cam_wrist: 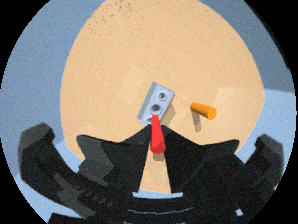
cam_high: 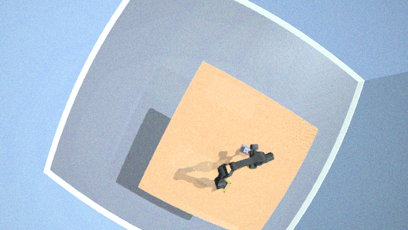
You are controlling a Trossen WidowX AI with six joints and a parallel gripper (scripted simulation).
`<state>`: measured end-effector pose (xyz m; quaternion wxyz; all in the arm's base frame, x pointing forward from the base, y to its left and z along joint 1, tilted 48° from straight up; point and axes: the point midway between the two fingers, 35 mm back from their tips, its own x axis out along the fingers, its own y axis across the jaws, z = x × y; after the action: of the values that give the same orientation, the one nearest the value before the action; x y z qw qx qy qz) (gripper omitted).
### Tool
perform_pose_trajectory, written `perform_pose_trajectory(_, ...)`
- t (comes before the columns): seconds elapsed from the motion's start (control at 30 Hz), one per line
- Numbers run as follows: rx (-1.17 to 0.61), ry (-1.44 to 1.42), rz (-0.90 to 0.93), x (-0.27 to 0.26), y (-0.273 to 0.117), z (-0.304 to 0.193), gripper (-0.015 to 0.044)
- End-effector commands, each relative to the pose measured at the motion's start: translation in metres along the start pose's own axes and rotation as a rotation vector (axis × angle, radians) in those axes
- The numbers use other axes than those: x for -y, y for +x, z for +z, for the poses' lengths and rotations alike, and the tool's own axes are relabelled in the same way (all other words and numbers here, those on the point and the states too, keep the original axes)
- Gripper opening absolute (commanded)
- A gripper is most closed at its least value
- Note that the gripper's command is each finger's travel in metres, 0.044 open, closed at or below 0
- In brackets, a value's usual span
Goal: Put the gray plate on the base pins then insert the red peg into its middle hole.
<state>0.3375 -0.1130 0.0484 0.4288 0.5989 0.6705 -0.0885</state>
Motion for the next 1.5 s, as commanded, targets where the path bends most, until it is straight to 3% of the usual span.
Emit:
perform_pose_trajectory(0.0,-0.005,-0.001,-0.005,0.0033,0.0021,0.0115,0.0000)
perform_pose_trajectory(1.47,-0.006,-0.001,-0.005,0.0027,0.0023,0.0154,0.0000)
